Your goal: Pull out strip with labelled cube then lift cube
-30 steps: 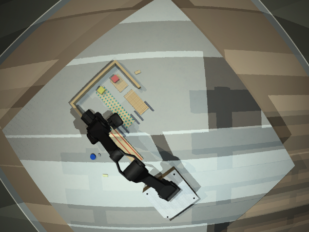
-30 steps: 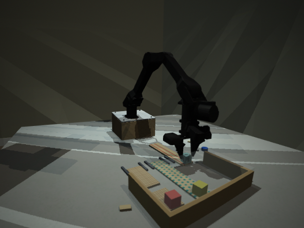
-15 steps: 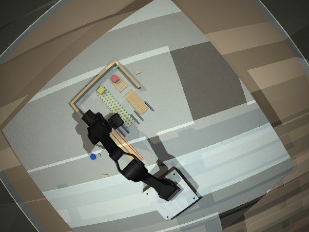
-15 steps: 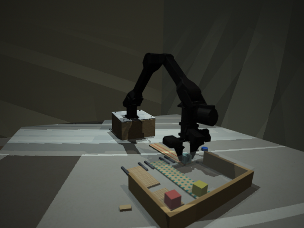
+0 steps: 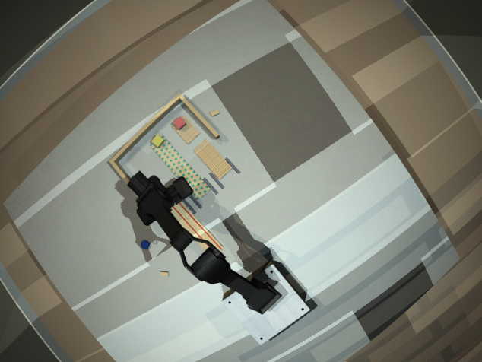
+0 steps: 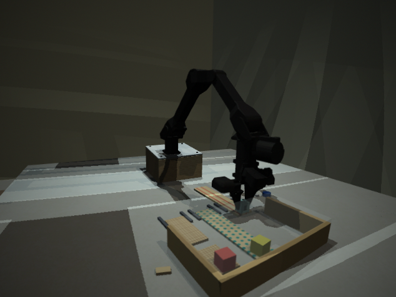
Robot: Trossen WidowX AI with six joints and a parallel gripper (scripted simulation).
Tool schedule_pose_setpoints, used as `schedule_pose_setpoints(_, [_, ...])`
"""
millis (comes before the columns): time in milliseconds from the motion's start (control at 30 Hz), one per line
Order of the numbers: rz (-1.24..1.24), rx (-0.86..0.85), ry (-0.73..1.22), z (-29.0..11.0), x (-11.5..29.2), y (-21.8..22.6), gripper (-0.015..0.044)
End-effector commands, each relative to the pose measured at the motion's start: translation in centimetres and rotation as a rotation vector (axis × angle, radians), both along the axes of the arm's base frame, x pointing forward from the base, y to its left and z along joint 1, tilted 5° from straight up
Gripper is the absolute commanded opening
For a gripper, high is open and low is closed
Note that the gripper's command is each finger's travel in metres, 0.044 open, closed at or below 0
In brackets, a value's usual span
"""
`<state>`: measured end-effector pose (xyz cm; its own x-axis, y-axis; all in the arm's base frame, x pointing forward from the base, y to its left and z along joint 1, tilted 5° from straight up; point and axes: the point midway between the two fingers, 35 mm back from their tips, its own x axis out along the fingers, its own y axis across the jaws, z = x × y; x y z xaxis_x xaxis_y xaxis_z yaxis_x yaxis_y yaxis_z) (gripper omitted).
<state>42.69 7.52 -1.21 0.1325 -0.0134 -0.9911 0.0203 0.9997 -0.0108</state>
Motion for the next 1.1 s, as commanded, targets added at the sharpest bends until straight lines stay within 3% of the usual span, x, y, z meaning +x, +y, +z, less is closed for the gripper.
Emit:
schedule_pose_setpoints(0, [0.000, 0.000, 0.000, 0.1, -0.1, 0.0, 0.0013])
schedule_pose_setpoints(533, [0.003, 0.001, 0.010, 3.2, -6.1, -1.0, 0.0000])
schedule_pose_setpoints(1067, [0.003, 0.000, 0.014, 2.9, -10.2, -1.7, 0.0000])
